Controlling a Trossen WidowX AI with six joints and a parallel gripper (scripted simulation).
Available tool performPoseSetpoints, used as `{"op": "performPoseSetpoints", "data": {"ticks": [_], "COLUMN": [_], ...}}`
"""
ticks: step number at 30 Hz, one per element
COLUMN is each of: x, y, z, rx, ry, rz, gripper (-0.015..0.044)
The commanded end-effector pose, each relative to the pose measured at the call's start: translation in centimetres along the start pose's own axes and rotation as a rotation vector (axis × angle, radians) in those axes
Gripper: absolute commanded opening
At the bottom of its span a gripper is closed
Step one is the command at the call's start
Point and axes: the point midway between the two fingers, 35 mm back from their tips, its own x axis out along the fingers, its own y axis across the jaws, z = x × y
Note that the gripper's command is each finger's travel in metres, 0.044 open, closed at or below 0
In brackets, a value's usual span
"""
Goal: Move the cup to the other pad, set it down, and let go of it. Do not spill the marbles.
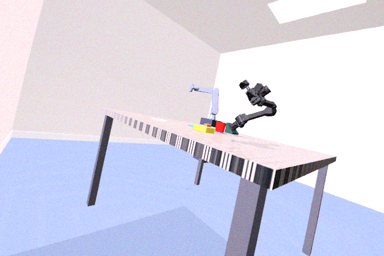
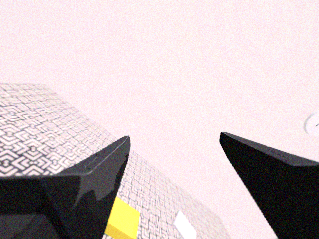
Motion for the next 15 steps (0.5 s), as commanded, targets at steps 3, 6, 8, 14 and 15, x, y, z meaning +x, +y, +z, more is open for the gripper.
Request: {"op": "performPoseSetpoints", "data": {"ticks": [3, 6, 8, 14, 15], "x": [1.1, 1.1, 0.4, -4.0, -4.9], "y": [-1.0, -2.7, -3.4, -4.5, -4.6], "z": [-4.3, -10.8, -13.9, -21.9, -22.8], "rx": [0.076, 0.231, 0.329, 0.716, 0.786], "ry": [0.192, 0.488, 0.639, 1.111, 1.182], "rz": [-0.013, -0.059, -0.094, -0.258, -0.292], "gripper": [0.0321, 0.0243, 0.0190, 0.0148, 0.0148]}}
